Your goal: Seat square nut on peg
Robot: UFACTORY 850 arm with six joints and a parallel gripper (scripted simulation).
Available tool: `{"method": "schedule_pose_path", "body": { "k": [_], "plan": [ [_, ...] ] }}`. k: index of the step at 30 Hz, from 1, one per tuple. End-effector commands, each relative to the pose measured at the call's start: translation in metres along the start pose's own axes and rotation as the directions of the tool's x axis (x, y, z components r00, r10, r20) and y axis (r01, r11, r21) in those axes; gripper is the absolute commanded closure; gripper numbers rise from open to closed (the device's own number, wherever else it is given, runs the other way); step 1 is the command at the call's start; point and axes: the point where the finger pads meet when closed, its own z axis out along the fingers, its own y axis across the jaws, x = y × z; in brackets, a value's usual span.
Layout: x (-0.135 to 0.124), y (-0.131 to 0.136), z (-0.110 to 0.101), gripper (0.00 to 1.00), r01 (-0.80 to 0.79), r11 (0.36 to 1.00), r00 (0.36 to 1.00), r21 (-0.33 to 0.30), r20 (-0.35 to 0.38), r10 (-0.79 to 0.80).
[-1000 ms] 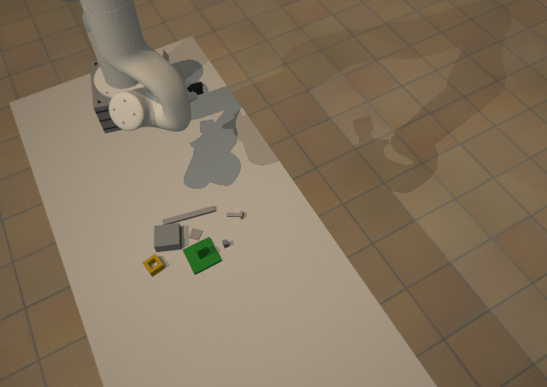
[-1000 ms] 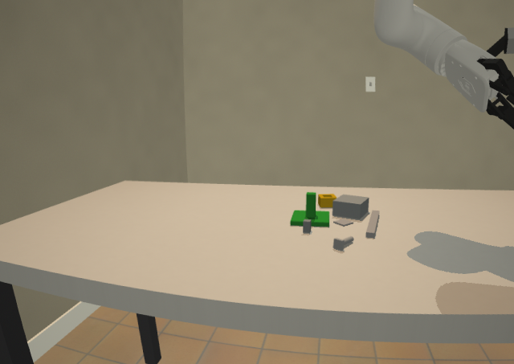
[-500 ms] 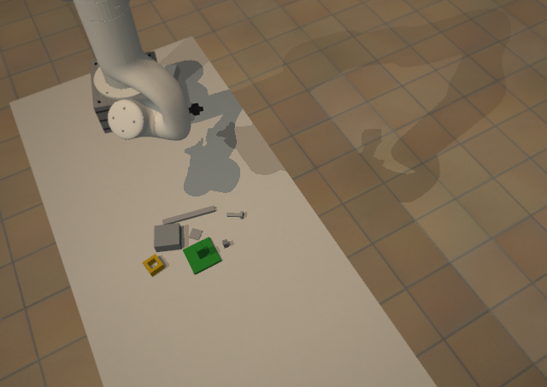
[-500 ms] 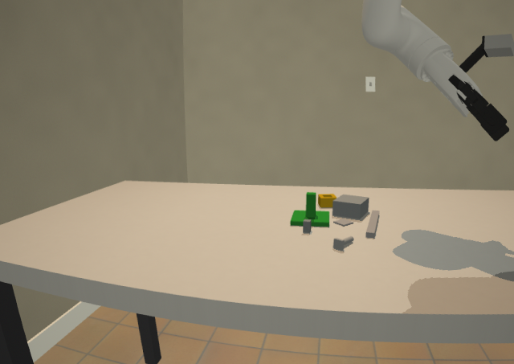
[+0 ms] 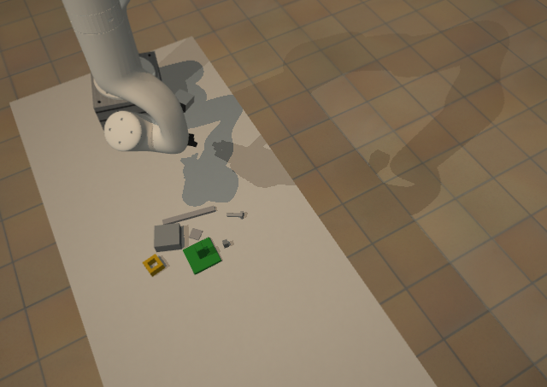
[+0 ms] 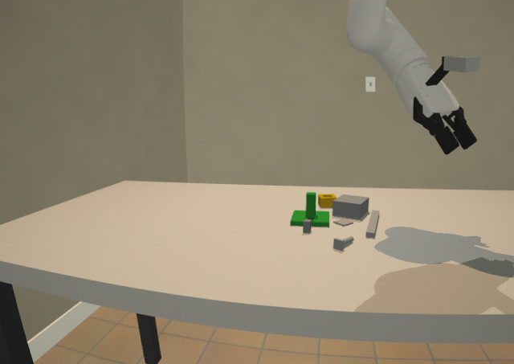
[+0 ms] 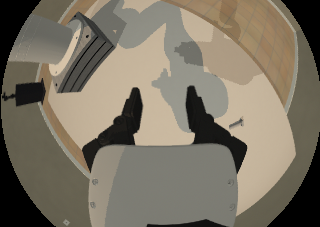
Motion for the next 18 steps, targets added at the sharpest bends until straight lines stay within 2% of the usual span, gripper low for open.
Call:
{"method": "schedule_pose_path", "body": {
  "k": [1, 7, 13, 15, 18],
  "plan": [
    [-0.022, 0.005, -0.006, 0.4, -0.156, 0.988, 0.986, 0.013, 0.053, 0.156],
    [-0.058, 0.012, -0.017, 0.4, -0.385, 0.922, 0.914, -0.034, 0.126, 0.386],
    [-0.094, 0.019, -0.029, 0.4, -0.585, 0.803, 0.784, -0.116, 0.172, 0.596],
    [-0.094, 0.019, -0.029, 0.4, -0.585, 0.803, 0.784, -0.116, 0.172, 0.596],
    [-0.112, 0.023, -0.036, 0.4, -0.669, 0.725, 0.702, -0.165, 0.182, 0.689]
  ]
}}
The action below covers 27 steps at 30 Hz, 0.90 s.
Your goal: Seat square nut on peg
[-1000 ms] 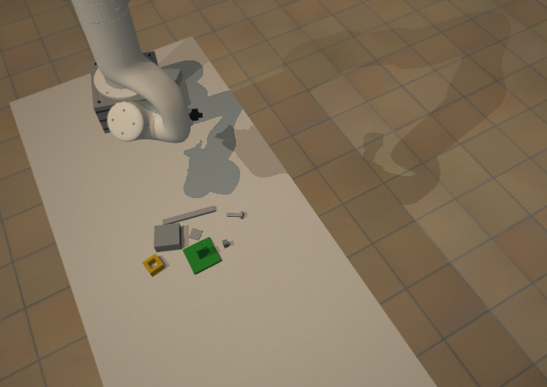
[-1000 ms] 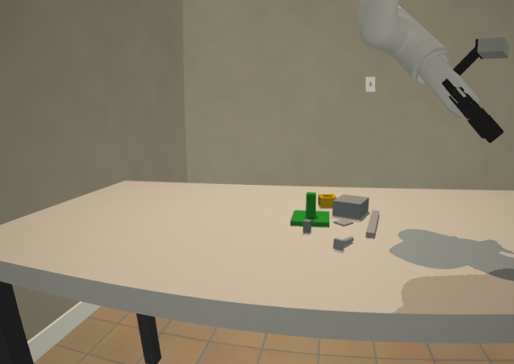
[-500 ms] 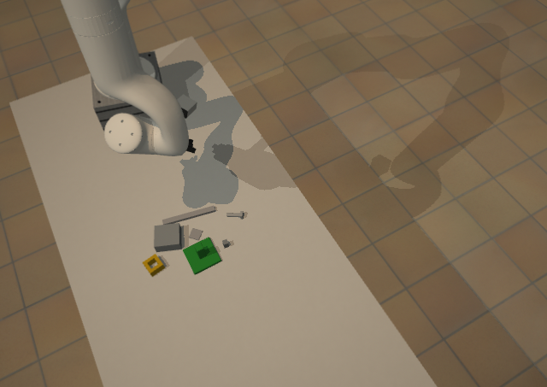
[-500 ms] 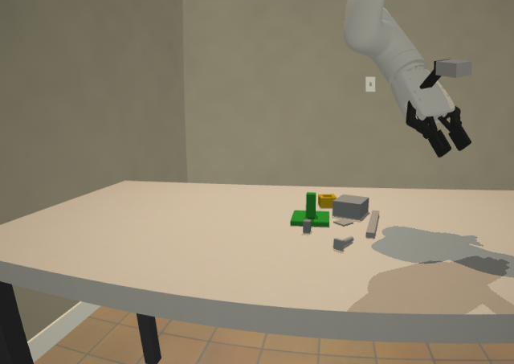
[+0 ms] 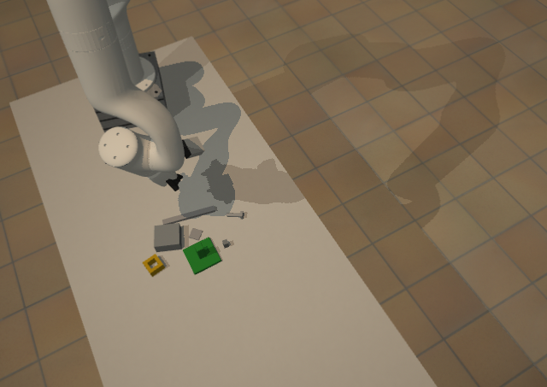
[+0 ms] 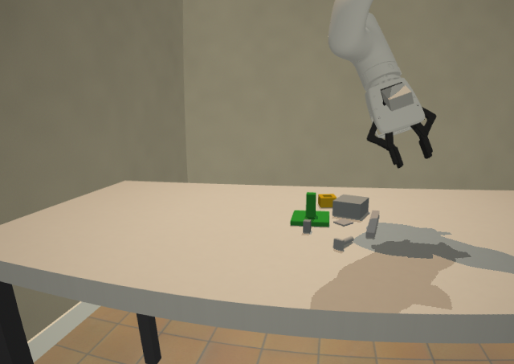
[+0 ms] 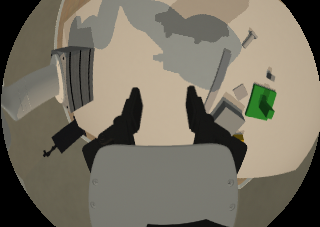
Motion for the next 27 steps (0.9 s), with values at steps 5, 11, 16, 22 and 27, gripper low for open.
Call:
{"method": "schedule_pose_path", "body": {
  "k": [5, 11, 16, 22, 27],
  "plan": [
    [-0.036, 0.039, -0.009, 0.4, -0.327, 0.941, 0.94, -0.083, 0.076, 0.333],
    [-0.06, 0.065, -0.016, 0.4, -0.519, 0.838, 0.842, -0.17, 0.07, 0.535],
    [-0.071, 0.077, -0.02, 0.4, -0.599, 0.773, 0.782, -0.21, 0.055, 0.621],
    [-0.092, 0.099, -0.028, 0.4, -0.726, 0.629, 0.654, -0.278, 0.004, 0.756],
    [-0.106, 0.114, -0.034, 0.4, -0.801, 0.508, 0.549, -0.318, -0.049, 0.835]
  ]
}}
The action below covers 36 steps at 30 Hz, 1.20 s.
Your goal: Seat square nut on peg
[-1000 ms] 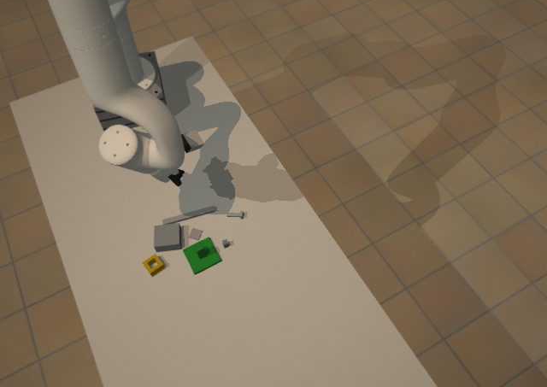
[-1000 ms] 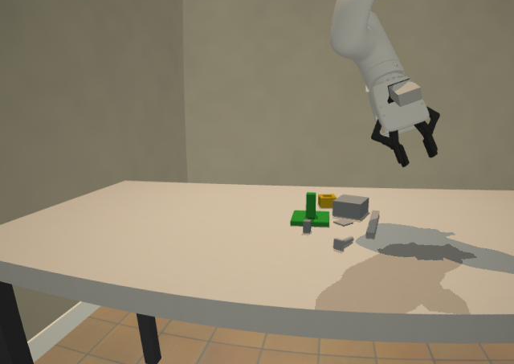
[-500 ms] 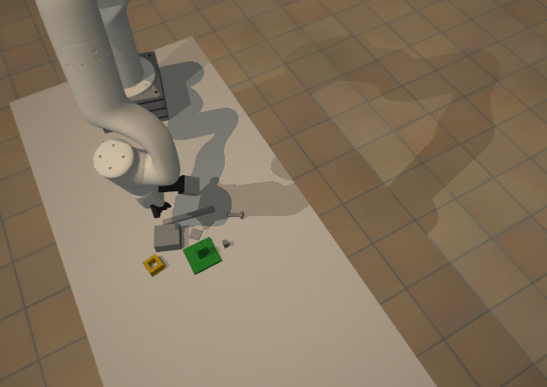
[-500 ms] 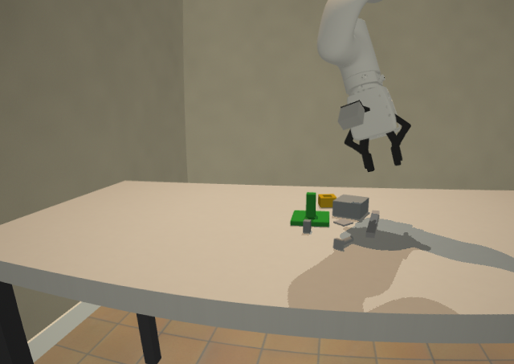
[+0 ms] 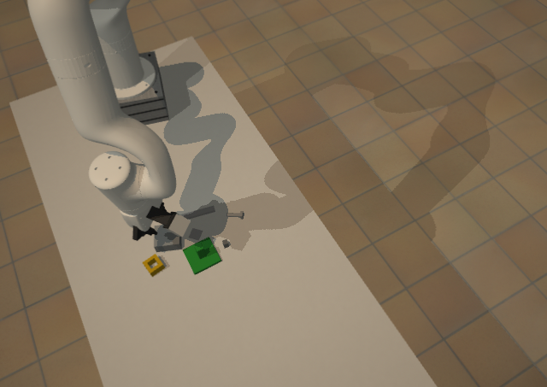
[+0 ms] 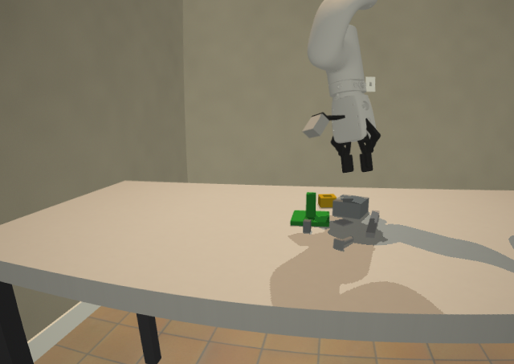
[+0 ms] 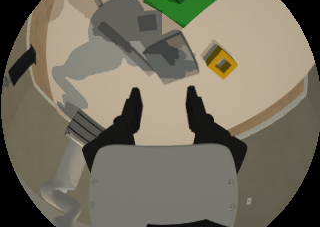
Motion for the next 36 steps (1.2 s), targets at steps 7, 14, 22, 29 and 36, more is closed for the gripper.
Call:
{"method": "schedule_pose_path", "body": {
  "k": [7, 14, 22, 29, 36],
  "plan": [
    [0.006, 0.037, 0.0, 0.4, -0.231, 0.97, 0.973, -0.08, -0.009, 0.231],
    [0.008, 0.058, -0.001, 0.4, -0.359, 0.926, 0.933, -0.114, -0.045, 0.356],
    [0.01, 0.07, -0.002, 0.4, -0.433, 0.892, 0.901, -0.13, -0.072, 0.427],
    [0.011, 0.079, -0.002, 0.4, -0.484, 0.864, 0.875, -0.139, -0.092, 0.476],
    [0.012, 0.083, -0.003, 0.4, -0.506, 0.85, 0.862, -0.142, -0.102, 0.496]
  ]
}}
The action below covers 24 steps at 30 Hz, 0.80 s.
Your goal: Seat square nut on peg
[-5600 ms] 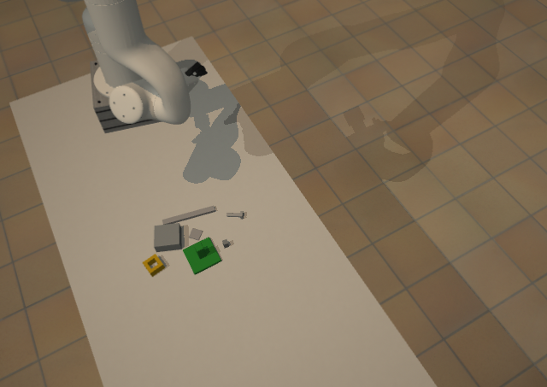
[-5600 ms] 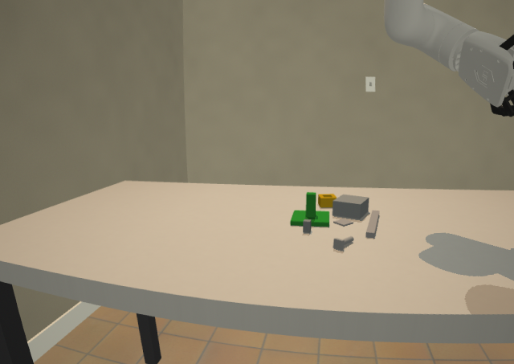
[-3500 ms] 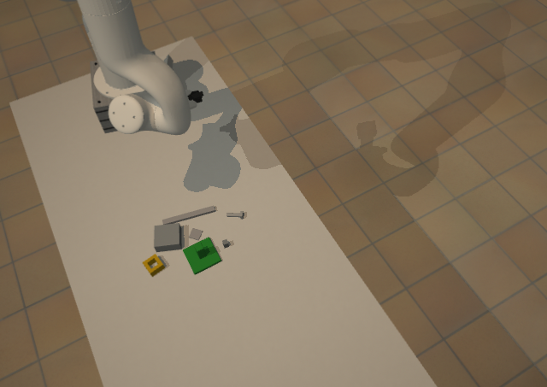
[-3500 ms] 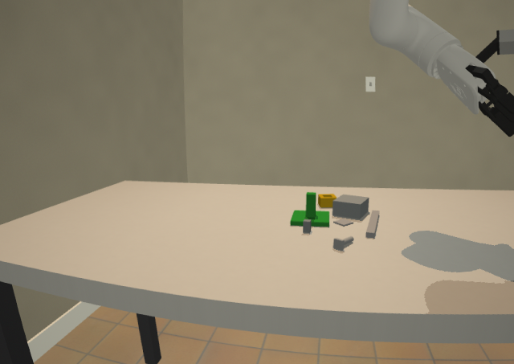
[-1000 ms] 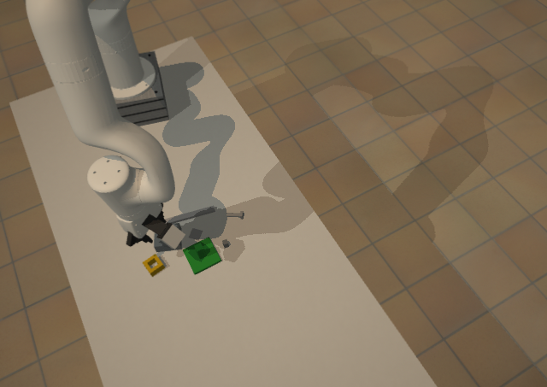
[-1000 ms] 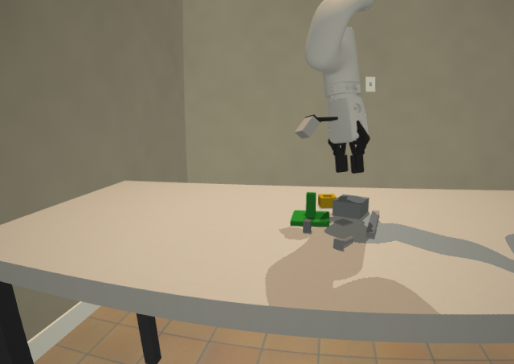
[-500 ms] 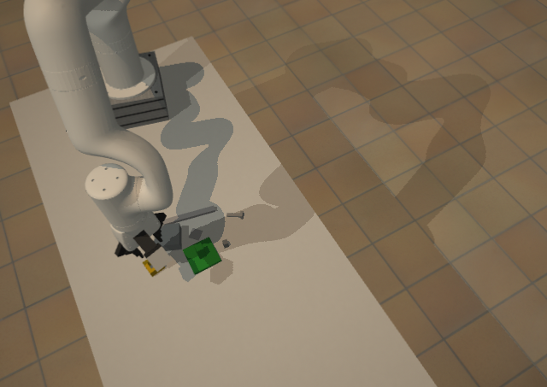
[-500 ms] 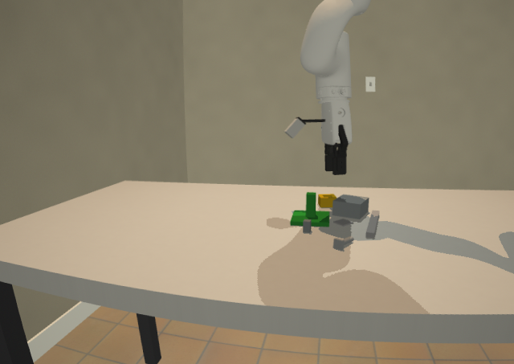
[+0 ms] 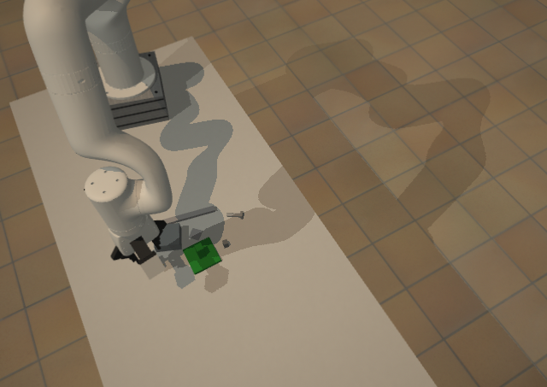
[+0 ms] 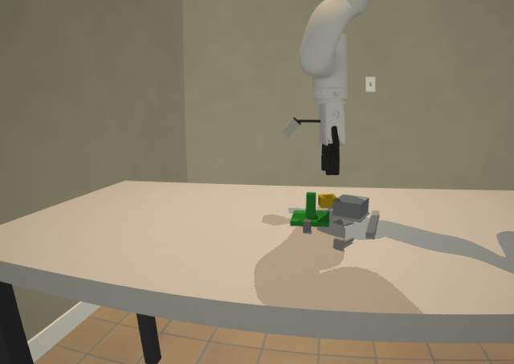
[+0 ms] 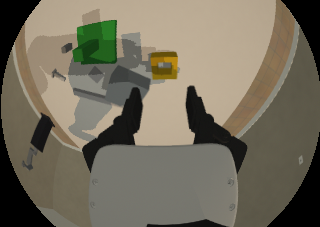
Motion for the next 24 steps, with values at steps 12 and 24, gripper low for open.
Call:
{"method": "schedule_pose_path", "body": {
  "k": [12, 24],
  "plan": [
    [0.0023, 0.0022, -0.0007, 0.4, -0.015, 1.0, 1.0, -0.005, -0.005, 0.015],
    [0.0025, 0.0022, 0.001, 0.4, -0.015, 1.0, 1.0, -0.005, -0.005, 0.015]
  ]
}}
